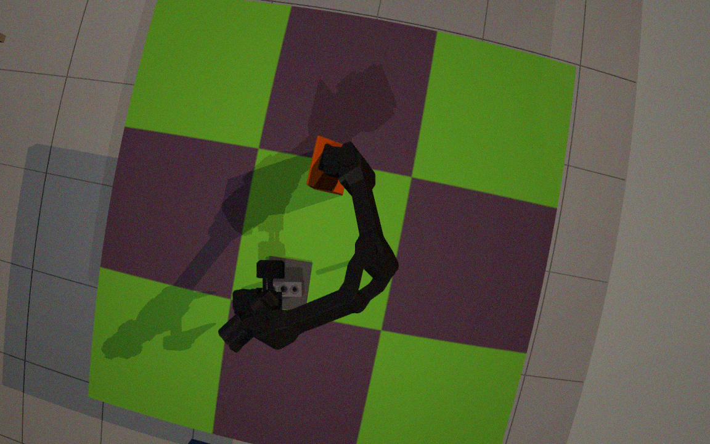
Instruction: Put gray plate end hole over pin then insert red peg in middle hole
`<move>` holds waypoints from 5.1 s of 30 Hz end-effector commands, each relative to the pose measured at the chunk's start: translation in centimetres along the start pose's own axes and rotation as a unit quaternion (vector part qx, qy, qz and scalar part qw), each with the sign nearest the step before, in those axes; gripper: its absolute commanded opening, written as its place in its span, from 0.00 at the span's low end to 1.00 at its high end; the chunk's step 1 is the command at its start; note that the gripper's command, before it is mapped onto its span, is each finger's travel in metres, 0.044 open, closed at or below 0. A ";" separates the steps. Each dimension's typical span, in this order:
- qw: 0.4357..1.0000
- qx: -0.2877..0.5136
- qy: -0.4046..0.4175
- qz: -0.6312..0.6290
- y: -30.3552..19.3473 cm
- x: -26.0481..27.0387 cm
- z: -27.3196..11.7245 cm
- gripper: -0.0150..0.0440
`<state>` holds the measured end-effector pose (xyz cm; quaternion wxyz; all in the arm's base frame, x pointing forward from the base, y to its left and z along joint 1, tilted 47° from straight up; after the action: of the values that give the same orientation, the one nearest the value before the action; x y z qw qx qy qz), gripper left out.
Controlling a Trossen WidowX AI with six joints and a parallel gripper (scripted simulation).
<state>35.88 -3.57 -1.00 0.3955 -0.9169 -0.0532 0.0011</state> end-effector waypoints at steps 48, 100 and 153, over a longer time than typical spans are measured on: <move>0.990 0.005 -0.008 -0.137 -18.6 -11.7 6.2 1.00; 0.990 0.007 -0.007 -0.137 -18.8 -11.9 10.3 0.25; 0.991 -0.002 -0.008 -0.135 -15.2 -7.9 2.7 0.25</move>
<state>25.84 8.32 8.16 0.3915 -0.9018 -0.1774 -0.0455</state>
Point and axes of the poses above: the point midway between the two fingers, 35 mm back from their tips, its own z axis out along the fingers, its own x axis across the jaws, y = z × x, the point moved 1 cm from there along -z, back along the fingers, and after that the axes turned 11 degrees about z, right-handed, at the moved point
